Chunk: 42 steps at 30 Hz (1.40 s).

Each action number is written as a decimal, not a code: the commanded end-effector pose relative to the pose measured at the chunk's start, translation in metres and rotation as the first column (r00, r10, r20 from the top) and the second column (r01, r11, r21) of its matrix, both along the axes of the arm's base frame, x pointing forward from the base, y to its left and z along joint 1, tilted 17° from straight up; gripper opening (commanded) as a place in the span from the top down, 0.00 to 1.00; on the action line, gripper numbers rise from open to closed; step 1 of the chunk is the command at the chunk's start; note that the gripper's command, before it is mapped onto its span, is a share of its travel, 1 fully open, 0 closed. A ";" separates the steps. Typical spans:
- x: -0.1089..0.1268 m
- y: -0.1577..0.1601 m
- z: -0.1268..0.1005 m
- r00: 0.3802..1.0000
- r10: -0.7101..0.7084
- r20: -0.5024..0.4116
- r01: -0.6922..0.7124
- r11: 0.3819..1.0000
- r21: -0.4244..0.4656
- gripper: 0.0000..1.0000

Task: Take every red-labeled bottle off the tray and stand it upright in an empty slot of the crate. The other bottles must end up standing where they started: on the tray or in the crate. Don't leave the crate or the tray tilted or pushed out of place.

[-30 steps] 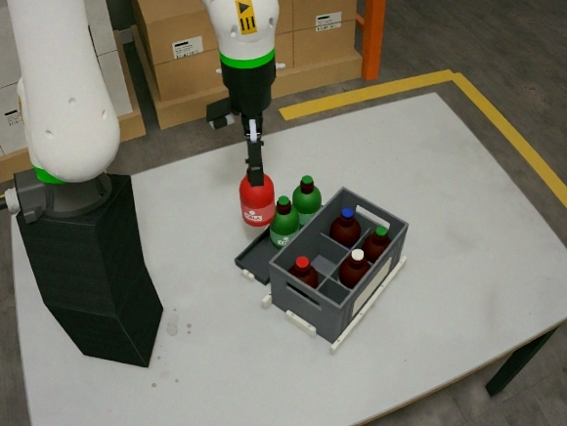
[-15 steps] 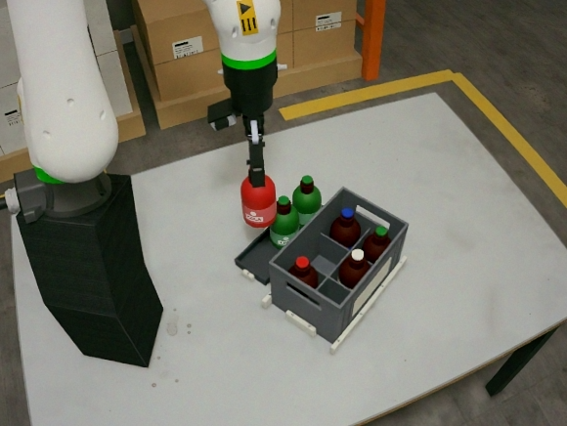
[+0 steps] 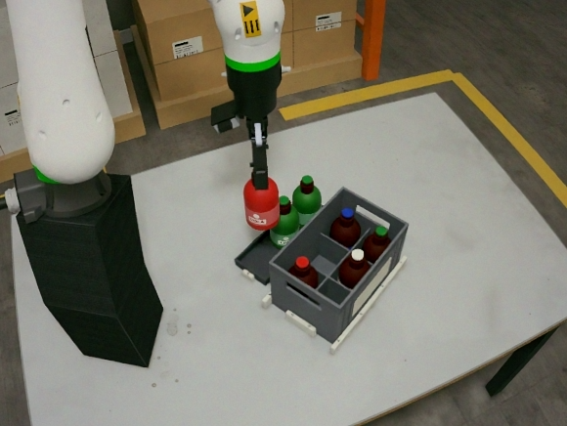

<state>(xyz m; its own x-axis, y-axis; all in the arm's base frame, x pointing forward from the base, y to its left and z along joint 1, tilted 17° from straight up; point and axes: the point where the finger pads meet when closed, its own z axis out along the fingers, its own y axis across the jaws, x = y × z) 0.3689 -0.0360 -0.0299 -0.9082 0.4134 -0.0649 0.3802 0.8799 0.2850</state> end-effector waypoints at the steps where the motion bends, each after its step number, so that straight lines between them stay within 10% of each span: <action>1: 0.001 -0.003 0.000 1.000 0.000 0.001 0.000 1.000 0.000 0.90; 42: 0.018 -0.063 -0.011 1.000 0.000 0.001 0.000 1.000 0.000 0.90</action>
<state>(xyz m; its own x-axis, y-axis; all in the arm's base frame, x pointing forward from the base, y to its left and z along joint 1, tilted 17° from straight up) 0.3850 -0.0928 -0.0408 -0.9081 0.4136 -0.0651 0.3803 0.8799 0.2848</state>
